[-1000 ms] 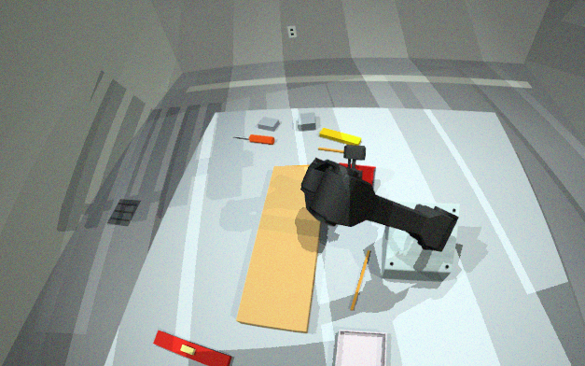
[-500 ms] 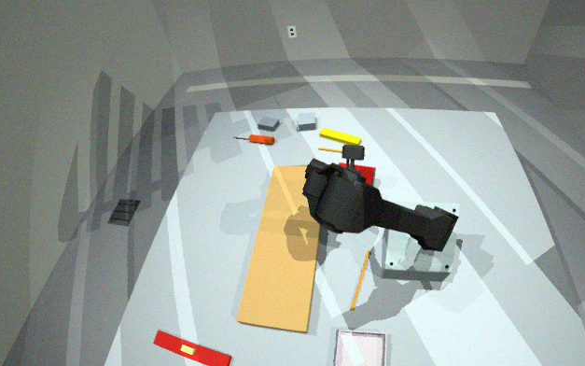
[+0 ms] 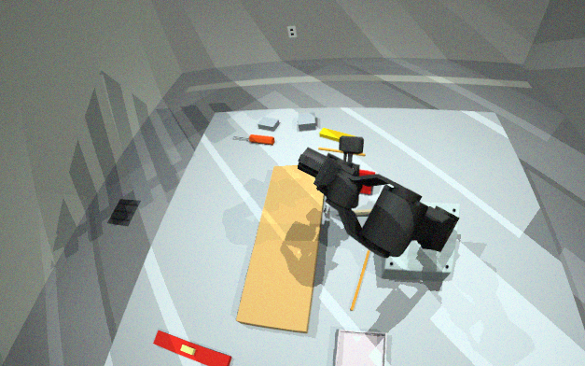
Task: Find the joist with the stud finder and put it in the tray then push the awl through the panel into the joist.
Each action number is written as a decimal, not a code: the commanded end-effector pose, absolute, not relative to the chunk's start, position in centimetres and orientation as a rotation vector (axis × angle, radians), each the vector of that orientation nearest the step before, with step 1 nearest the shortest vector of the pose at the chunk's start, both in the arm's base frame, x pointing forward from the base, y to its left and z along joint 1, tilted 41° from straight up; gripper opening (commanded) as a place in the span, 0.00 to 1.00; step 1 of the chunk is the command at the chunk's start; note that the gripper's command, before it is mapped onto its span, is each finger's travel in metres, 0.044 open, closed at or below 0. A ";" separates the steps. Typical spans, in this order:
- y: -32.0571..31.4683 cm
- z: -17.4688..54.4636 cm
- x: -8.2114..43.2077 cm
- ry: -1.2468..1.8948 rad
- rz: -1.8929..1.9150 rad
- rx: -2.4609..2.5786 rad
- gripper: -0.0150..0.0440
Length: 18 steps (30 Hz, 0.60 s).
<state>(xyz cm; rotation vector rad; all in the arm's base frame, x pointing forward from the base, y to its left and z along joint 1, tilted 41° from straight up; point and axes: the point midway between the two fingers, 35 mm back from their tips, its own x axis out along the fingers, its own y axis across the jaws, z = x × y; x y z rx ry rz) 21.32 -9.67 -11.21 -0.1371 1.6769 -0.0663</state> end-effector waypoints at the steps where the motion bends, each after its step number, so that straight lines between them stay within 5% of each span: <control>1: -10.7 -7.5 21.4 1.668 -0.068 -0.148 1.00; 18: -10.0 -10.1 21.4 1.672 -0.068 -0.137 1.00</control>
